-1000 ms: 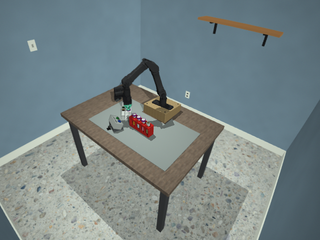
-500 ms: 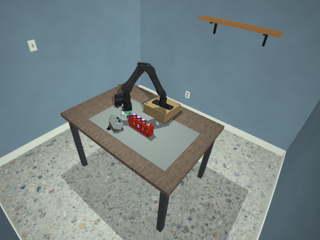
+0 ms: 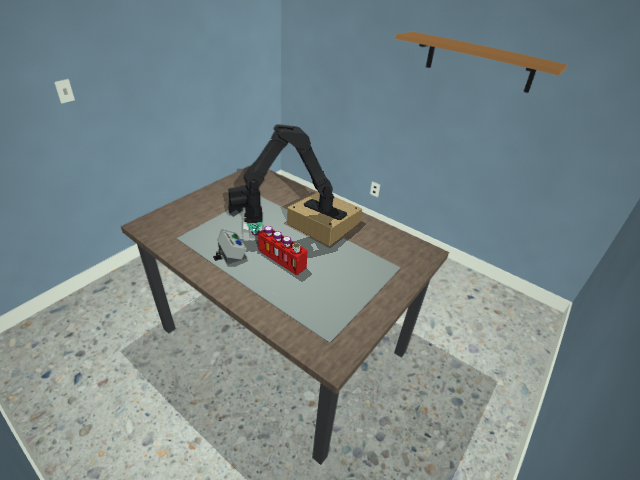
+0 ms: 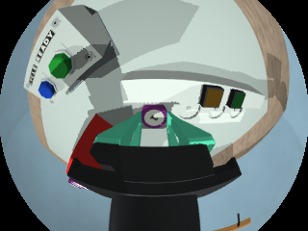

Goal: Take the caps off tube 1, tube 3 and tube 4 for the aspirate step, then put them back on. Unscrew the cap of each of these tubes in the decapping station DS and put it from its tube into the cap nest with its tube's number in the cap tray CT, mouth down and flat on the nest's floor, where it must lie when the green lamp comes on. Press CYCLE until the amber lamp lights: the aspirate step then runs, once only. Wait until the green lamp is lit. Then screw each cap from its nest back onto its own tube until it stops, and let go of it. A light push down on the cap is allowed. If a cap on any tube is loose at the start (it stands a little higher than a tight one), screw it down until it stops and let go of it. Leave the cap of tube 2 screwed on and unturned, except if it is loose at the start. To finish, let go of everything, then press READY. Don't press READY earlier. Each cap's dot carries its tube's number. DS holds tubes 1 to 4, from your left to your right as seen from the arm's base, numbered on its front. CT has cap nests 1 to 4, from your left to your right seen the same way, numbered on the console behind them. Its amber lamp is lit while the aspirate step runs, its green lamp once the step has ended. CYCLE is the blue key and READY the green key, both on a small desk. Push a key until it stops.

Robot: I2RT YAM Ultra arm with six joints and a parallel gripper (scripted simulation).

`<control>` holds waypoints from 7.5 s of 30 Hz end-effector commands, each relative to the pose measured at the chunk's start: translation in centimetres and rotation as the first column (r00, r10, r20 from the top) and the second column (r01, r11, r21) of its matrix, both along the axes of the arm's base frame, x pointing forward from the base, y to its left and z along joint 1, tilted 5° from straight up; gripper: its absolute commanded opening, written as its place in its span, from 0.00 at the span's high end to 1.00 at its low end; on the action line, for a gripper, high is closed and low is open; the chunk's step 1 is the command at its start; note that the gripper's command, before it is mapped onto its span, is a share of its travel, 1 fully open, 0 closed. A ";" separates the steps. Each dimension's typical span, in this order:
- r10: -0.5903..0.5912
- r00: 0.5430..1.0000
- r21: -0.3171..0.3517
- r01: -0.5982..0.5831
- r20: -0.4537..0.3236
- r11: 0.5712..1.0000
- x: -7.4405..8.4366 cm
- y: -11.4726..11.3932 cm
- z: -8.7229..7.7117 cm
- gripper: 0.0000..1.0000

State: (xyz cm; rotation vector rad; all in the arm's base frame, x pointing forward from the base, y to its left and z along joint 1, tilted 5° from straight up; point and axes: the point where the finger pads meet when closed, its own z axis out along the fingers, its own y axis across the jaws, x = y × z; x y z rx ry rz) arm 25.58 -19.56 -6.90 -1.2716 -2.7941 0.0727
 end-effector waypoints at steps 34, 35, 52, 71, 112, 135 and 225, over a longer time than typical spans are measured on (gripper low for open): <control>0.002 1.000 -0.009 -0.002 0.011 1.000 0.2 -0.3 -0.7 0.53; 0.002 1.000 -0.009 -0.002 0.011 1.000 0.2 -0.3 -0.7 0.53; 0.002 1.000 -0.009 -0.002 0.011 1.000 0.5 -0.2 3.3 0.53; 0.002 1.000 -0.009 -0.002 0.011 1.000 1.1 0.0 11.8 0.53; -0.821 0.568 -0.055 0.823 0.058 0.565 6.2 16.7 12.4 0.51; -0.821 0.568 -0.055 0.823 0.058 0.565 6.0 16.6 8.9 0.51; 0.768 0.639 0.058 -0.768 0.026 0.637 5.8 16.6 8.0 1.00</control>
